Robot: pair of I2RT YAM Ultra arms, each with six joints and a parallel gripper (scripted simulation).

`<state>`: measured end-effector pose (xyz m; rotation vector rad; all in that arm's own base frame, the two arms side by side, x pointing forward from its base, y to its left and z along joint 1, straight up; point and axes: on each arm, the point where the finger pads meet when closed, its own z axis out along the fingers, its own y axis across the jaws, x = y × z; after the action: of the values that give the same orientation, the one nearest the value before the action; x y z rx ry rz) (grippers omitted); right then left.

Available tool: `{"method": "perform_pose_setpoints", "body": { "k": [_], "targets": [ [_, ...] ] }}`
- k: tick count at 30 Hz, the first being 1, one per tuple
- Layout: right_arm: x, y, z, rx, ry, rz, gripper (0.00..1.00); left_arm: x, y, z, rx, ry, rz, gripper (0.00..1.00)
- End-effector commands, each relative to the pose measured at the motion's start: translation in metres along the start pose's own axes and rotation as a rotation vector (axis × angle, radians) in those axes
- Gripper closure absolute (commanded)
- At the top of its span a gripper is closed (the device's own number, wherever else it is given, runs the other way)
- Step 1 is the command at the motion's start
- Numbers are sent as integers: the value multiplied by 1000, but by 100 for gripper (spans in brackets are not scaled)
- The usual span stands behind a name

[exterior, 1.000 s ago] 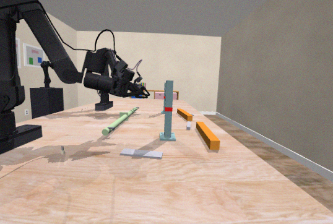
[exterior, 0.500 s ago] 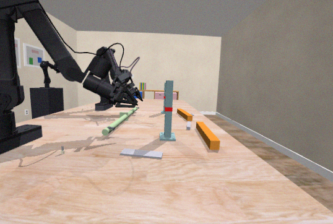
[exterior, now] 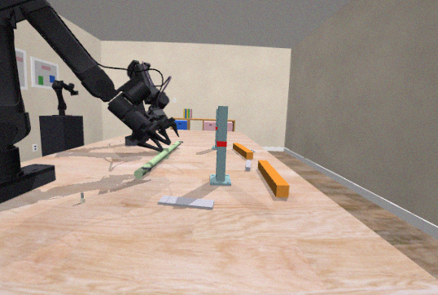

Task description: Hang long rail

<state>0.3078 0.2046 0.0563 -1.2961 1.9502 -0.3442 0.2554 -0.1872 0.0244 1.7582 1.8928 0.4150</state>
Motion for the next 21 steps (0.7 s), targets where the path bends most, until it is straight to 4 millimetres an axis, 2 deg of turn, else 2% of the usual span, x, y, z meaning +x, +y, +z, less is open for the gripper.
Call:
{"method": "perform_pose_setpoints", "body": {
  "k": [1, 3, 5, 7, 9, 10, 13, 16, 21],
  "targets": [
    [5, 18, -12, -118, 93, -181, 52, 18, -5, -2, 48, 89, 111, 52],
    [8, 25, -17, -156, 114, -247, 52, 20, -12, -2, 74, 101, 150, 52],
    [8, 25, -17, -156, 114, -247, 52, 20, -12, -2, 74, 101, 150, 52],
    [13, 32, -23, -198, 139, -321, 52, 16, -12, -4, 78, 95, 173, 52],
    [16, 30, -21, -166, 170, -326, 52, 13, -10, -4, 67, 84, 162, 52],
    [26, 37, -20, -169, 207, -356, 52, 12, -10, -4, 66, 82, 161, 52],
    [39, 57, -23, -243, 245, -456, 52, 11, -9, -5, 62, 78, 159, 52],
    [31, 58, -24, -240, 225, -468, 52, 11, -9, -5, 61, 78, 158, 52],
    [27, 56, -25, -231, 215, -452, 52, 11, -9, -5, 61, 78, 158, 52]
  ]
}}
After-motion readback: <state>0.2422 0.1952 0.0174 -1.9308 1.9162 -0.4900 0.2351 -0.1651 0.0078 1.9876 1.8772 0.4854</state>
